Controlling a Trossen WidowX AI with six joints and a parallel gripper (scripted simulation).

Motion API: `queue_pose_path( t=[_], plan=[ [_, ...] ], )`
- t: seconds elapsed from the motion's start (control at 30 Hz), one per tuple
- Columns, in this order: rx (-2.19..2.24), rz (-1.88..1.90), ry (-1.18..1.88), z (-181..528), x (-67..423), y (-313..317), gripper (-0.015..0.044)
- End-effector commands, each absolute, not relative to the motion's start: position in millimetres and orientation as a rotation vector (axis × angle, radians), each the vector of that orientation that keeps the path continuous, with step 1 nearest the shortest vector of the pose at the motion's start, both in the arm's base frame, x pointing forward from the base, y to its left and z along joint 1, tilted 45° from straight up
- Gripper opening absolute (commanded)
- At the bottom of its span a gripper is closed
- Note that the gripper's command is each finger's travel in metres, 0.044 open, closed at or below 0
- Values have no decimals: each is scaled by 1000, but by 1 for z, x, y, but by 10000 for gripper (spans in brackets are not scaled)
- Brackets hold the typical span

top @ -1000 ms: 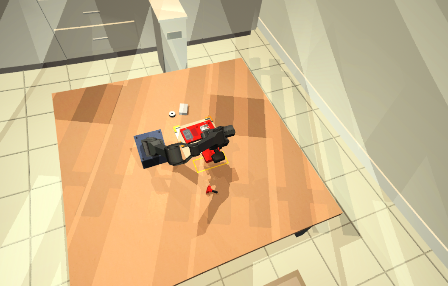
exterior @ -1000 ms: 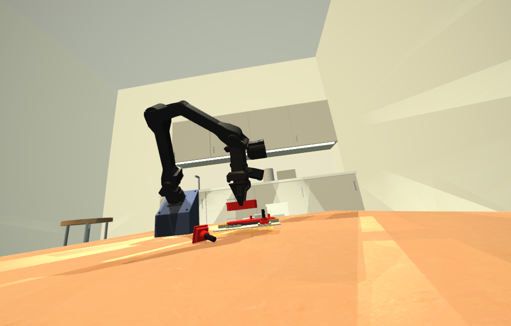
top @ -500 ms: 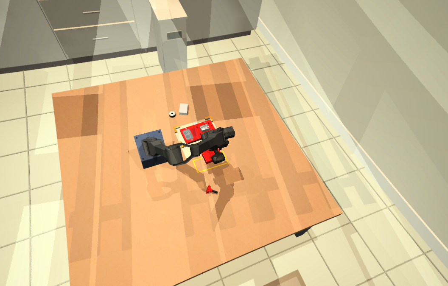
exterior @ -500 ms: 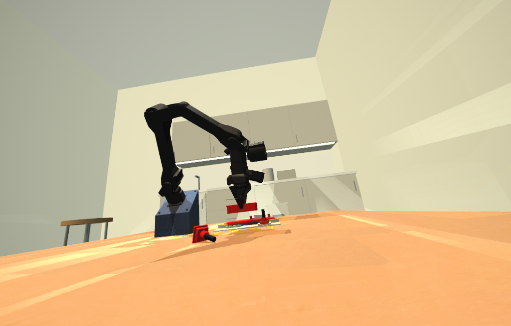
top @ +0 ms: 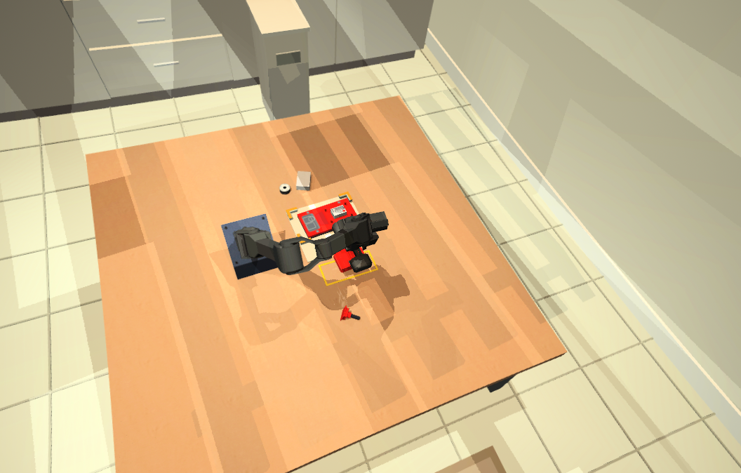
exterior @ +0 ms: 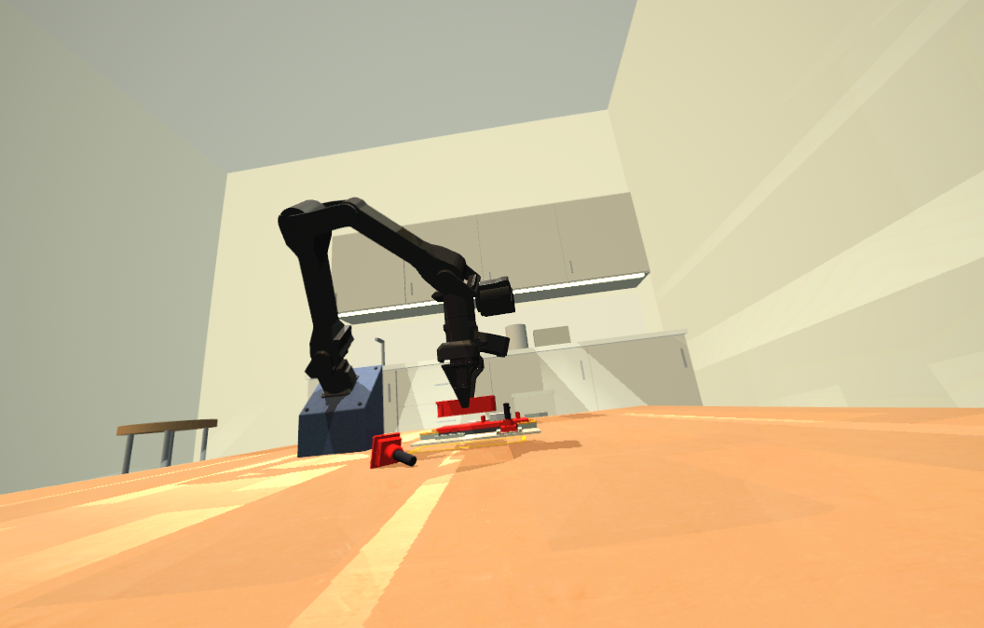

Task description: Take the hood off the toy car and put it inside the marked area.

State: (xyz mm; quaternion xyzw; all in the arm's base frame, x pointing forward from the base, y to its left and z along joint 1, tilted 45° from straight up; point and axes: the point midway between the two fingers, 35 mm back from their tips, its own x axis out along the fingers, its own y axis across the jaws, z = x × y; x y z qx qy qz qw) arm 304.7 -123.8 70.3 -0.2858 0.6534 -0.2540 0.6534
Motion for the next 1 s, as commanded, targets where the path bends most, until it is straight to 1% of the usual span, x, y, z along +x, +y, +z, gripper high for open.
queue_pose_path(
  t=[0.0,0.97],
  plan=[
    [-653,-570,1488,67,305,-125,0],
    [-655,-572,1487,56,303,-138,0]
  ],
)
